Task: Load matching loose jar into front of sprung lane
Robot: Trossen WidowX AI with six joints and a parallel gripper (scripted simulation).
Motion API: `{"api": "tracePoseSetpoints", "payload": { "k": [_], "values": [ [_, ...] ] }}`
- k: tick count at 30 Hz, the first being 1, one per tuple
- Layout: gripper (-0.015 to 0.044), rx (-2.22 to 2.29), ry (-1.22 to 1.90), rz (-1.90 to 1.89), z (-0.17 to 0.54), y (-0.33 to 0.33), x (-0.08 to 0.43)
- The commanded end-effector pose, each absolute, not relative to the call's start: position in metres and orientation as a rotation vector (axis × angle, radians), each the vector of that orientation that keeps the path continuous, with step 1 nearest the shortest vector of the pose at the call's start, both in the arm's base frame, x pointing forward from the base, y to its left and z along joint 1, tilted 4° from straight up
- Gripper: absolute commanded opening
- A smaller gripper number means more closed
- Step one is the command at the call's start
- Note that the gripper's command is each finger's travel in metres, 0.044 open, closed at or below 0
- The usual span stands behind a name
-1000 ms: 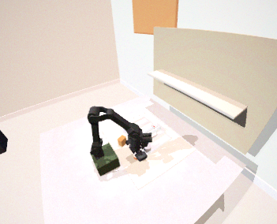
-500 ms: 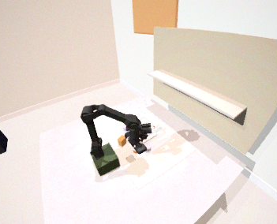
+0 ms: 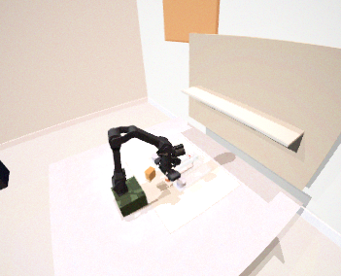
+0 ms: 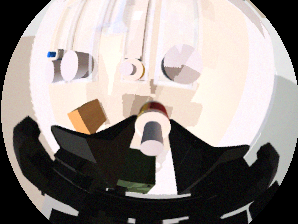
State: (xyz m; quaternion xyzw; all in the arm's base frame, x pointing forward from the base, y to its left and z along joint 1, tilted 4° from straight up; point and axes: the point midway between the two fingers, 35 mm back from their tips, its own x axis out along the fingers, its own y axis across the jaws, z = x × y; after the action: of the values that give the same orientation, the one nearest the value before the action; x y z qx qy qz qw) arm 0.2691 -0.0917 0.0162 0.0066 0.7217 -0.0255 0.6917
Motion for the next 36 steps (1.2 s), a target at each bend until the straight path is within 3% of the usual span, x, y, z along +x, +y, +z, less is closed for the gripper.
{"api": "tracePoseSetpoints", "payload": {
  "k": [1, 36],
  "values": [
    [0.0, 0.016, 1.615, -0.044, 0.006, -0.074, 0.275],
    [0.0, 0.008, 1.616, -0.032, -0.029, -0.053, 0.287]
  ]
}}
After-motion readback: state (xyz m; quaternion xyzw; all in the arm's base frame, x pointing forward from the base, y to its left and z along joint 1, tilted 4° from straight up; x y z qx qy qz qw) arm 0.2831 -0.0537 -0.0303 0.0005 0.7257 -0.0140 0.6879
